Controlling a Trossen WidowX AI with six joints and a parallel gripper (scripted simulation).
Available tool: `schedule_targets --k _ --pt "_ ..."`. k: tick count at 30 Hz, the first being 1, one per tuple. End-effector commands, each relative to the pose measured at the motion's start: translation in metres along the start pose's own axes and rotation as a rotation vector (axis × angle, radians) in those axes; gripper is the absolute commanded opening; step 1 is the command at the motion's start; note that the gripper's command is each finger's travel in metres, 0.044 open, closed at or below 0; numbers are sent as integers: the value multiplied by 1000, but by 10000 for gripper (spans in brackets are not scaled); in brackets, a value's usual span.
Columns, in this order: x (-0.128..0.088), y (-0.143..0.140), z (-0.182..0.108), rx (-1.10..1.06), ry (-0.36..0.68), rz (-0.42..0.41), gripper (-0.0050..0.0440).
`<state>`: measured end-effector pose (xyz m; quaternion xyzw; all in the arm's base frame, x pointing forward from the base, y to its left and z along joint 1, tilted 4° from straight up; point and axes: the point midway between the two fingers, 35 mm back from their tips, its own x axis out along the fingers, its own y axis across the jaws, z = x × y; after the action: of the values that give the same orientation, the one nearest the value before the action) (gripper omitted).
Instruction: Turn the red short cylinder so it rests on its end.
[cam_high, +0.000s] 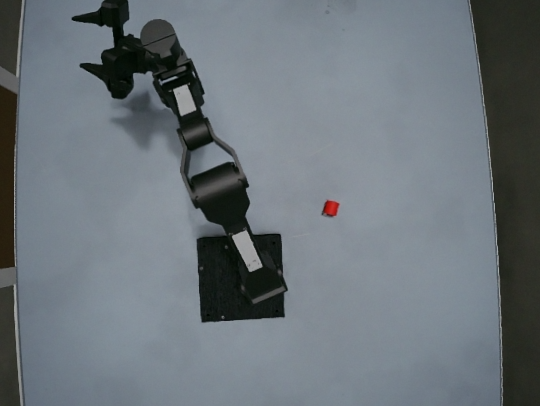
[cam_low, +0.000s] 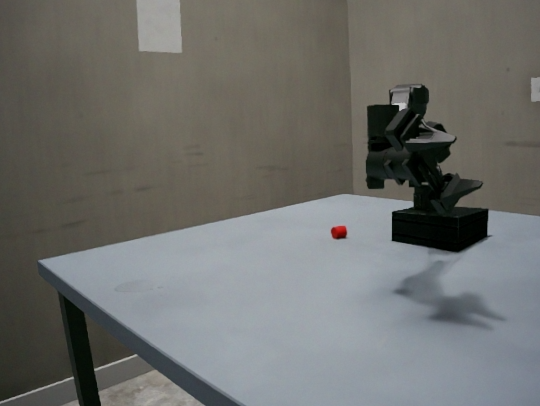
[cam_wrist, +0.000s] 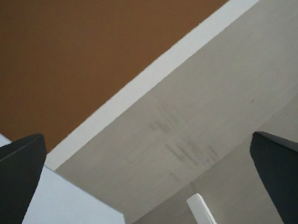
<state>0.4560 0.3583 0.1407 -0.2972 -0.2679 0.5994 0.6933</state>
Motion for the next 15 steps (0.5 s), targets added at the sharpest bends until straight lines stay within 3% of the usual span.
schedule_targets --k 1,3,5,15 --pt "-27 -48 27 38 81 -98 440" --pt "-42 -63 35 73 122 -146 440" --pt "-42 -63 35 73 122 -146 440" --pt "-135 -123 84 267 324 -443 440"
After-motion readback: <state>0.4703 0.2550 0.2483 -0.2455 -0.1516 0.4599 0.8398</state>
